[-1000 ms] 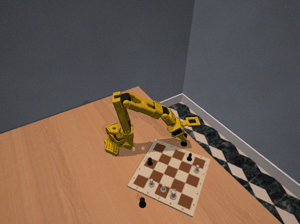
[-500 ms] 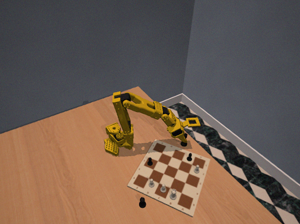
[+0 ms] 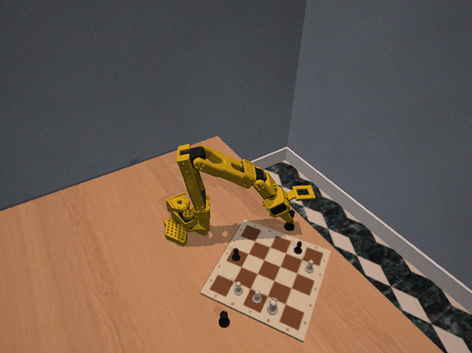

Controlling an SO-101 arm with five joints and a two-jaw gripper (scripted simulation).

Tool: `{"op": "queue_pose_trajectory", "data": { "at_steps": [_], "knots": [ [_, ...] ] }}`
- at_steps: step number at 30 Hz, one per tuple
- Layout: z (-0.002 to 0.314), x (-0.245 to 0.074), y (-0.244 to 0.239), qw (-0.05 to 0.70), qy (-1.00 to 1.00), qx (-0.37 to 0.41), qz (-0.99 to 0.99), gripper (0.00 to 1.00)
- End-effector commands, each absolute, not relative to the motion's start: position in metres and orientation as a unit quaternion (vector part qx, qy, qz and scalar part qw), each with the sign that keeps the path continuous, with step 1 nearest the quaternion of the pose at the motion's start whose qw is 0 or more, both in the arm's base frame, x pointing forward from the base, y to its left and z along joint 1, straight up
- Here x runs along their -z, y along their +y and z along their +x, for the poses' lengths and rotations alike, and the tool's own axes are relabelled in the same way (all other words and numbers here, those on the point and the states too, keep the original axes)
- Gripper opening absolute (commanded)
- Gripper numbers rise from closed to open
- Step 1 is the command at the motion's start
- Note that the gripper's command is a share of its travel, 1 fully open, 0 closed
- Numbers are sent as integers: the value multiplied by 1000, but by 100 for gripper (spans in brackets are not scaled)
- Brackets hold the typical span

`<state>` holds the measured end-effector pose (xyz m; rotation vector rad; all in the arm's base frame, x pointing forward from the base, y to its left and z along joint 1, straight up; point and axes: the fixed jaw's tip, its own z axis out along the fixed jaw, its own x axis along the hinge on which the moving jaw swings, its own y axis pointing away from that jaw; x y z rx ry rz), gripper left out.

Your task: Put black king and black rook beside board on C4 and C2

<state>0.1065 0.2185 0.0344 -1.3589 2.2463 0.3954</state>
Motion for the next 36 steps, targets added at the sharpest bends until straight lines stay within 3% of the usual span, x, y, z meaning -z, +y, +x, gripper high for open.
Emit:
{"op": "queue_pose_trajectory", "data": {
  "at_steps": [1, 10, 36],
  "knots": [
    [106, -29, 215, 233, 825, -139, -496, 5],
    [106, -29, 215, 233, 825, -139, -496, 0],
    [106, -29, 215, 233, 825, -139, -496, 0]
  ]
}}
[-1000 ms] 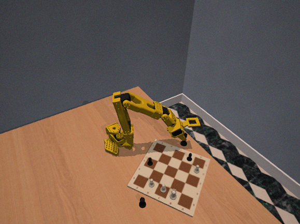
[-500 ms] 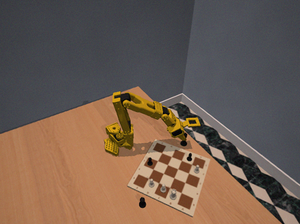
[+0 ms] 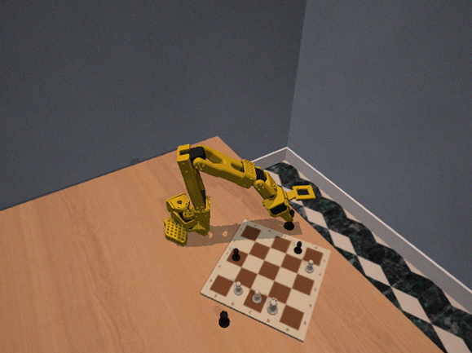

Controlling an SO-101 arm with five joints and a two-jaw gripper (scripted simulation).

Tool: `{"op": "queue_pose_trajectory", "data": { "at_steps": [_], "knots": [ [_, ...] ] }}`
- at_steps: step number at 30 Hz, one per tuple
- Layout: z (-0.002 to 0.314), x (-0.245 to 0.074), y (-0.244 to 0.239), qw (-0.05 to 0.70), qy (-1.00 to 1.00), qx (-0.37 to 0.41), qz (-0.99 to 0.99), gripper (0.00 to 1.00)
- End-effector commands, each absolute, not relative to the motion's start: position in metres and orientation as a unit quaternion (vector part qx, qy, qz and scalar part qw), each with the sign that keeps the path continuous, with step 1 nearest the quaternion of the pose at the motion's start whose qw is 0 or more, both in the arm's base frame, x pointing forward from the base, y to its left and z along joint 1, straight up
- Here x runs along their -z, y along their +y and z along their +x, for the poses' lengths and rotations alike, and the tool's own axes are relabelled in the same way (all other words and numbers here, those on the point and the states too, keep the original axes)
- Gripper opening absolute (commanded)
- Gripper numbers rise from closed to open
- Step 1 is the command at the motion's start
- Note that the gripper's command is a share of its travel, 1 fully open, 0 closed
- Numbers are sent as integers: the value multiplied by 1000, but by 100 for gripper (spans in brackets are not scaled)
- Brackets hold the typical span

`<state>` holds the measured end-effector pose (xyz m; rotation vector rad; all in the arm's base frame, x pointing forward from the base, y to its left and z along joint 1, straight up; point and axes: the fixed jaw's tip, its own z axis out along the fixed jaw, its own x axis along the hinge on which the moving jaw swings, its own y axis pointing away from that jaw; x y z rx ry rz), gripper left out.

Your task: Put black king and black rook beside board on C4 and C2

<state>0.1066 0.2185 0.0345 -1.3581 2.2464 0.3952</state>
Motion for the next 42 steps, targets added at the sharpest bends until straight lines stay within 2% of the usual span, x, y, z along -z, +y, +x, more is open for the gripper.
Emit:
{"op": "queue_pose_trajectory", "data": {
  "at_steps": [1, 13, 42],
  "knots": [
    [106, -30, 215, 233, 825, -139, -496, 0],
    [107, -35, 214, 233, 825, -138, -496, 0],
    [108, -75, 213, 234, 825, -137, -496, 0]
  ]
}}
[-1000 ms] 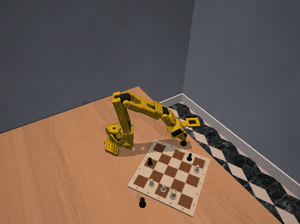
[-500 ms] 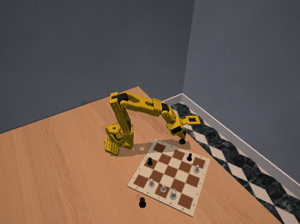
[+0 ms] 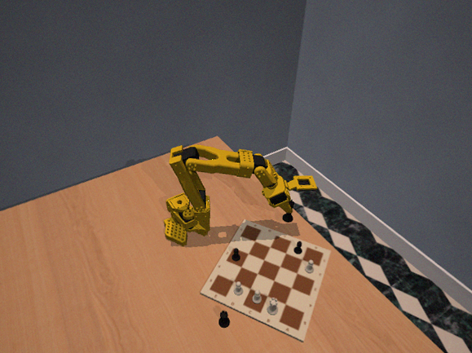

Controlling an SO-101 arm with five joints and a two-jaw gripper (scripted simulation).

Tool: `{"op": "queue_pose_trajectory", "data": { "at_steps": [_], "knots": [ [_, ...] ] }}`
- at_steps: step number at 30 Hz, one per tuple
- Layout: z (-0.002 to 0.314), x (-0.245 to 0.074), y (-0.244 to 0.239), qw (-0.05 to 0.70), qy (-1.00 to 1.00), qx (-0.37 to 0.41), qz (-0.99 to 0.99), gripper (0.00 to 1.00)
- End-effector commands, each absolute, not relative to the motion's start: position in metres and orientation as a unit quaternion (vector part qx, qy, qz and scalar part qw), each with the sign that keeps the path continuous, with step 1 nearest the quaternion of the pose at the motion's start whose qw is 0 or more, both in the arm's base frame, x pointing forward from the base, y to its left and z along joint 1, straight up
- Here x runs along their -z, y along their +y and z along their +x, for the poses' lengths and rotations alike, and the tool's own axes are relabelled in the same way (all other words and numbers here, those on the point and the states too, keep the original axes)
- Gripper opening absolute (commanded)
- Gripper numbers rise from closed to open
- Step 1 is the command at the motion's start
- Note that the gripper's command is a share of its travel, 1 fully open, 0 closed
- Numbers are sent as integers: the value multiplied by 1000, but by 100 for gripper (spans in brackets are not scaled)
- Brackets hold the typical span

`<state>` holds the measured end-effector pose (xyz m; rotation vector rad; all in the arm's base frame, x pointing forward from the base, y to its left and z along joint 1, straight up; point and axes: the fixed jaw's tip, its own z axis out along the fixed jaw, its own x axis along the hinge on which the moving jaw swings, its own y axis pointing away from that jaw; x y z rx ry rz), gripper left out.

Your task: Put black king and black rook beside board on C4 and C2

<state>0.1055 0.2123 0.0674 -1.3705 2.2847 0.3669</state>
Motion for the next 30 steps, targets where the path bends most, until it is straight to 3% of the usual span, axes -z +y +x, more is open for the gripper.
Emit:
{"op": "queue_pose_trajectory", "data": {
  "at_steps": [1, 19, 30],
  "knots": [
    [108, -75, 213, 234, 825, -137, -496, 0],
    [115, -77, 201, 237, 838, -131, -474, 0],
    [171, -76, 116, 260, 924, -73, -272, 0]
  ]
}}
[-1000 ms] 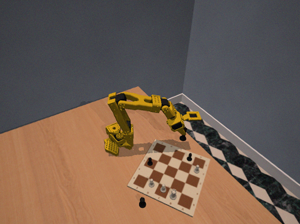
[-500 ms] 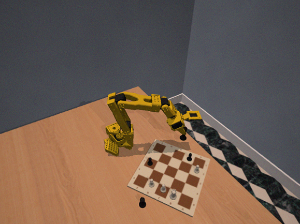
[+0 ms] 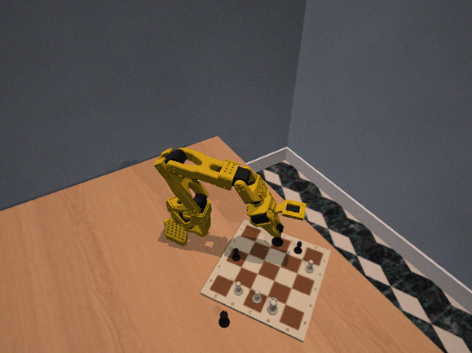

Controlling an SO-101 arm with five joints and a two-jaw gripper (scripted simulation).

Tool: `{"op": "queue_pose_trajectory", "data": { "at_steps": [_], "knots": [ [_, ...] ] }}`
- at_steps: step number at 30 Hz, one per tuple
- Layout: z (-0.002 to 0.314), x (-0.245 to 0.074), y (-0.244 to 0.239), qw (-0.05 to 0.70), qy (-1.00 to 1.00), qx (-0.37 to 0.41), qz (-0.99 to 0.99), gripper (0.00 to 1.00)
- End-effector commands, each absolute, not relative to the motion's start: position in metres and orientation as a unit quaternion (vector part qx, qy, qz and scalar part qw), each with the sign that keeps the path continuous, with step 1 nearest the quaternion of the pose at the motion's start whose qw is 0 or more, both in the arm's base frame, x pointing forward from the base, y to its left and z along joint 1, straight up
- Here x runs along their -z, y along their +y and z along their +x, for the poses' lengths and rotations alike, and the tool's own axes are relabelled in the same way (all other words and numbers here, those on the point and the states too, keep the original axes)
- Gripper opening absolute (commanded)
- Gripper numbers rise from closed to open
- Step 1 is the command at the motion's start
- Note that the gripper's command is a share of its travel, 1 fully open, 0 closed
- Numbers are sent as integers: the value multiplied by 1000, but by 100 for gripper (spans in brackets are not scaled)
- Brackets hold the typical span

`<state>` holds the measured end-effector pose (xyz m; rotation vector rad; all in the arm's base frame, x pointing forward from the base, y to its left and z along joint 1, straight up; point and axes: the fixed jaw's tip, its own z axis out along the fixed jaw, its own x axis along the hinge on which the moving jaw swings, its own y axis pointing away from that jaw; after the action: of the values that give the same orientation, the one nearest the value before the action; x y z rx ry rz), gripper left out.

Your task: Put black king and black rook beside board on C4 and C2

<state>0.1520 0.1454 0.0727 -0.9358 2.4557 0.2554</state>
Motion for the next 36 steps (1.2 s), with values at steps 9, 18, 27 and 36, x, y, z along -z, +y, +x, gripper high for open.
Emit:
{"op": "queue_pose_trajectory", "data": {
  "at_steps": [9, 18, 27, 36],
  "knots": [
    [200, -76, 71, 267, 951, -39, -152, 0],
    [205, -76, 63, 268, 954, -34, -132, 0],
    [208, -81, 67, 268, 953, -36, -139, 0],
    [209, -83, 69, 268, 952, -37, -142, 0]
  ]
}}
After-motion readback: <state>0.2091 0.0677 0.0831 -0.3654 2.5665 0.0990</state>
